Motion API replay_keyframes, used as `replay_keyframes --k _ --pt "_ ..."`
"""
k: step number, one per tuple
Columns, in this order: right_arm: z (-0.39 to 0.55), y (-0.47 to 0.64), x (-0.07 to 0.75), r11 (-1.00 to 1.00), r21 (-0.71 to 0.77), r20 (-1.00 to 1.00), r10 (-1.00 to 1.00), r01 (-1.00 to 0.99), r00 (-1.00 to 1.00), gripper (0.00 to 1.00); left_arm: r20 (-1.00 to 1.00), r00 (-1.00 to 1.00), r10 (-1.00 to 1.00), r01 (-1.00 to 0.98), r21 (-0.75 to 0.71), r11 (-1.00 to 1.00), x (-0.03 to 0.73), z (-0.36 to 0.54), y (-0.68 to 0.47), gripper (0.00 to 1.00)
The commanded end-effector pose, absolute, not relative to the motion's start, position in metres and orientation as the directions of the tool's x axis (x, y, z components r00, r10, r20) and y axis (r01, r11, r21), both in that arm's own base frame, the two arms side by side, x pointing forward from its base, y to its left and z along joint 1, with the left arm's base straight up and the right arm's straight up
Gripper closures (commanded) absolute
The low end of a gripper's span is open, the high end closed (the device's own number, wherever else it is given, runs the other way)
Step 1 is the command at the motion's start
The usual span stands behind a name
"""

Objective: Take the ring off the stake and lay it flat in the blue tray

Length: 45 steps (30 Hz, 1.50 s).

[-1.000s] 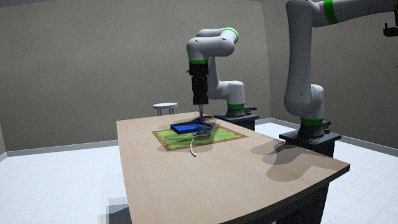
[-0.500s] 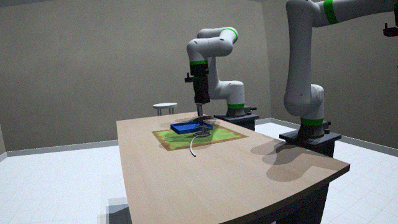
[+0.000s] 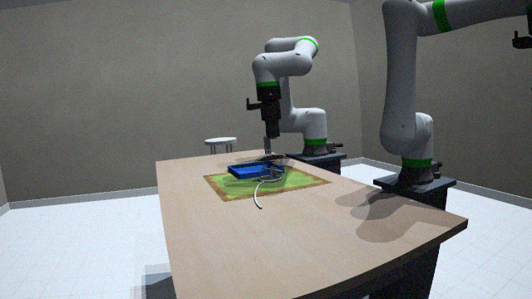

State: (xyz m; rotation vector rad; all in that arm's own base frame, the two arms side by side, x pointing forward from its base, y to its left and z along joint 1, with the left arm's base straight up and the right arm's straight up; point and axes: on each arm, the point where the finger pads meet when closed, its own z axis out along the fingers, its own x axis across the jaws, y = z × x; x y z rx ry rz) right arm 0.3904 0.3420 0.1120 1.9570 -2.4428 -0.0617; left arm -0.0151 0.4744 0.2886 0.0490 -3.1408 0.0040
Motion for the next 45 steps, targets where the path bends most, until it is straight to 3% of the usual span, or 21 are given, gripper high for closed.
replay_keyframes --k 1,45 --pt "0.114 0.344 0.391 0.296 0.0 -0.001 -0.955 -0.955 -0.296 0.68 0.0 -1.0 -0.031 -0.031 0.0 1.0 -0.015 0.29 0.475 0.0" --pt "0.081 0.344 0.391 0.296 -0.001 -0.001 -0.955 -0.955 -0.296 0.68 0.0 -1.0 -0.031 -0.031 0.0 1.0 -0.015 0.29 0.475 0.0"
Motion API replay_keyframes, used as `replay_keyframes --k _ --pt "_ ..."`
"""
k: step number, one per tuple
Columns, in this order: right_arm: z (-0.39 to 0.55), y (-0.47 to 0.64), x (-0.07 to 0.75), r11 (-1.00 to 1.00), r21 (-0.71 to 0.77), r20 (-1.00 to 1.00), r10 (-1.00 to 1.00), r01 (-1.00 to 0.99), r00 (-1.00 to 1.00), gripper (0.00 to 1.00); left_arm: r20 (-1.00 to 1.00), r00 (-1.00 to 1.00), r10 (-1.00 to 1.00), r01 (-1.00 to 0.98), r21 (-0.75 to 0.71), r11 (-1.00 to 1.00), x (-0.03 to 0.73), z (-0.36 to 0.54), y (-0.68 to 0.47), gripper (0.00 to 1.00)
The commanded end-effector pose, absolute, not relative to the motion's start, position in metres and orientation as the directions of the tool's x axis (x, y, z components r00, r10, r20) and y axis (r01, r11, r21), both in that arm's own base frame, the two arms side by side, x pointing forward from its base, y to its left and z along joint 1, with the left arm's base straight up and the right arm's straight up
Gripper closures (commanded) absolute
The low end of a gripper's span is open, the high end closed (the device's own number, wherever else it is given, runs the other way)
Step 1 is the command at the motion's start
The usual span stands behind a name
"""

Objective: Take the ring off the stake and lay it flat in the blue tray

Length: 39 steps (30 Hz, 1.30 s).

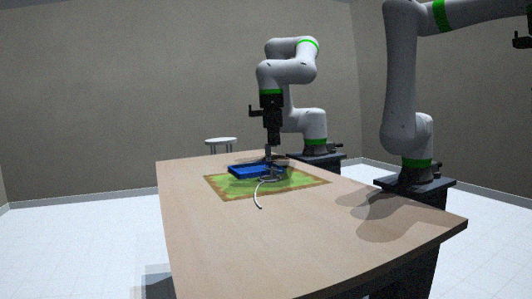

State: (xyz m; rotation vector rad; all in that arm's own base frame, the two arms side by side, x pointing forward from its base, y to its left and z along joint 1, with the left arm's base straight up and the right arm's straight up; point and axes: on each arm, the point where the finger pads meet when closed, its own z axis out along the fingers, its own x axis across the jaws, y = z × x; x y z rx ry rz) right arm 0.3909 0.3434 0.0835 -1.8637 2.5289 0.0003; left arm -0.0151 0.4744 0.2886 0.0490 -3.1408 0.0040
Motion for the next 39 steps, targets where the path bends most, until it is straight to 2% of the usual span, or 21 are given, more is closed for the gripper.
replay_keyframes --k 1,39 --pt "0.079 0.344 0.391 0.296 -0.001 -0.001 -0.955 -0.955 -0.296 0.68 0.0 -1.0 -0.031 -0.031 0.0 1.0 -0.015 0.29 0.475 0.0" --pt "0.034 0.344 0.391 0.296 -0.001 -0.001 -0.955 -0.955 -0.296 0.68 0.0 -1.0 -0.031 -0.031 0.0 1.0 -0.015 0.29 0.475 0.0"
